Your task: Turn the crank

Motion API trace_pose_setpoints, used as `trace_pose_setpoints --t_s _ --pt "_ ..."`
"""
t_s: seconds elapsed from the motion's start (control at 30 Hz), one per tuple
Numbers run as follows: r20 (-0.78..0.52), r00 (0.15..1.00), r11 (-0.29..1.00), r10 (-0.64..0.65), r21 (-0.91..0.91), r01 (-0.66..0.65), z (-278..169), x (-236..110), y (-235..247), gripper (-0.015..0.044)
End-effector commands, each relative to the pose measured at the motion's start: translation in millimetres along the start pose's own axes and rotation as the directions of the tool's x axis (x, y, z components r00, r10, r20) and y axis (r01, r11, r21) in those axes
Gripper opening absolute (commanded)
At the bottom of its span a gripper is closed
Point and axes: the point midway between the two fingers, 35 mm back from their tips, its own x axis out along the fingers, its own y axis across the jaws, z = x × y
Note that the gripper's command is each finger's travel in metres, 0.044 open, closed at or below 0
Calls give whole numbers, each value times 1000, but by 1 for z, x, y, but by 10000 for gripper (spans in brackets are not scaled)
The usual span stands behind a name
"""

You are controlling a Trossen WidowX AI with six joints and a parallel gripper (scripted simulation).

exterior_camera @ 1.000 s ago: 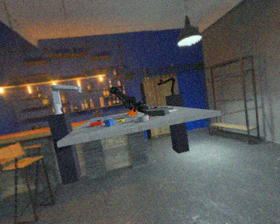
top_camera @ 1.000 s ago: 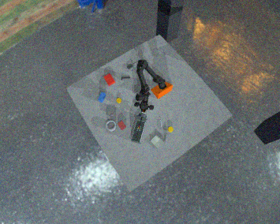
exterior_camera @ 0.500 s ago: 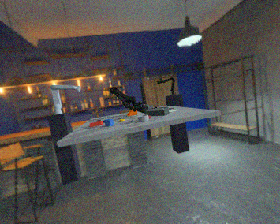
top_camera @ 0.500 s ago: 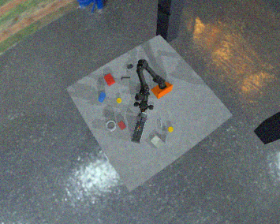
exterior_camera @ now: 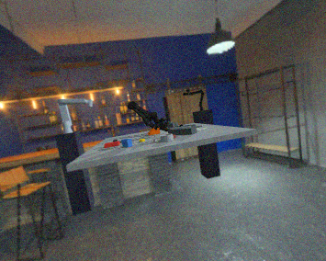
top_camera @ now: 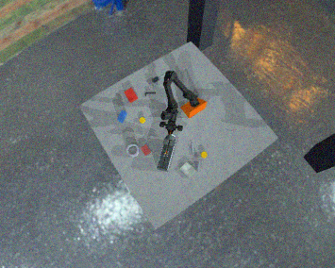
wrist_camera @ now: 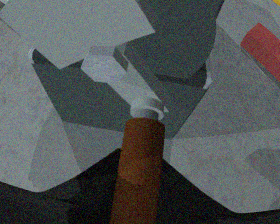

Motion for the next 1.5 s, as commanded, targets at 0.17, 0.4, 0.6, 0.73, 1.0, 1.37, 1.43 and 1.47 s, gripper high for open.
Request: trace_pose_setpoints --t_s 0.17,0.4,0.6,0.73,1.0,1.37,1.43,1.47 --pt "8 1000 1000 -20 1 20 5 -6 -9 0" --pt "8 1000 1000 -20 2 20 8 -9 -11 0" --pt "8 1000 1000 -19 2 19 12 -13 -13 0" --pt "8 1000 1000 -19 2 19 16 -17 -14 0" --pt "9 1000 1000 -19 2 19 23 -24 -12 0" --pt "9 1000 1000 -18 3 18 33 -34 -3 0" --pt "9 1000 1000 -18 3 18 34 -35 -1 0" --pt "9 1000 1000 -18 3 18 35 -36 1 0"
